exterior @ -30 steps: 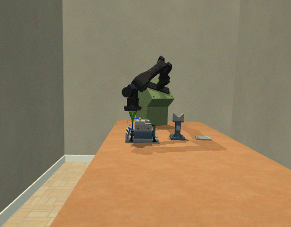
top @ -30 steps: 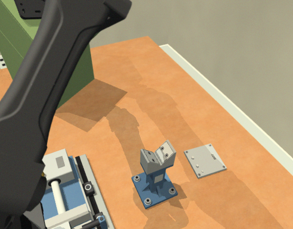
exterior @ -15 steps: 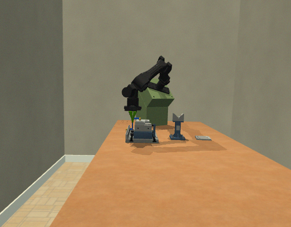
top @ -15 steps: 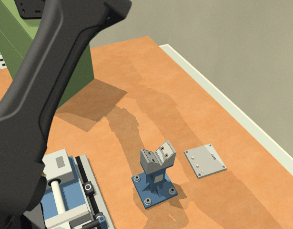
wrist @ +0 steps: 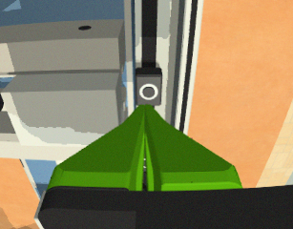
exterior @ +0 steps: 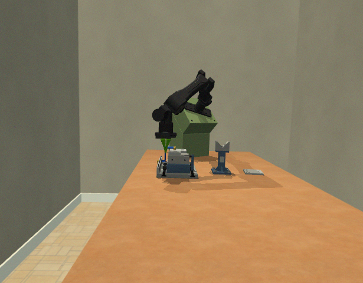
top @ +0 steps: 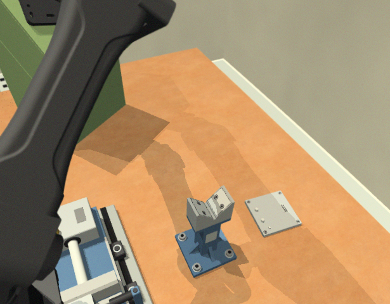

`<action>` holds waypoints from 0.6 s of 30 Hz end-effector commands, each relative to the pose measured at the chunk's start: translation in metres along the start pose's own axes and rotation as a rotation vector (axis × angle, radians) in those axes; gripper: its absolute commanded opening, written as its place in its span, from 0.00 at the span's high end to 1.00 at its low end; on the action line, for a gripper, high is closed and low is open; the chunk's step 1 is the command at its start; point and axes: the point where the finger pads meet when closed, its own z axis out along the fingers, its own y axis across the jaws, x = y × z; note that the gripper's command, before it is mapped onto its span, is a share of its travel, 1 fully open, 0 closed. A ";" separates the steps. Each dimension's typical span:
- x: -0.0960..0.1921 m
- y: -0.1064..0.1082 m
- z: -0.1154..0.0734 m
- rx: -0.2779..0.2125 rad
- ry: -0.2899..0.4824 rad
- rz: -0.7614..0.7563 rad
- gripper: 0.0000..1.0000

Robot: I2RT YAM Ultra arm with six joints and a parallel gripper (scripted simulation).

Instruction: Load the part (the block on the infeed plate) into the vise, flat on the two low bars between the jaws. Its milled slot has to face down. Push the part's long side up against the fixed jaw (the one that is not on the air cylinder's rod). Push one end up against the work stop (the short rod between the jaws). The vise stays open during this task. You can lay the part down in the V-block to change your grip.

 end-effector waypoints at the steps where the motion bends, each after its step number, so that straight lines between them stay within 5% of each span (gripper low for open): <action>1: -0.009 -0.003 -0.013 0.022 -0.031 -0.006 1.00; 18: -0.010 -0.001 -0.015 0.023 -0.031 -0.004 1.00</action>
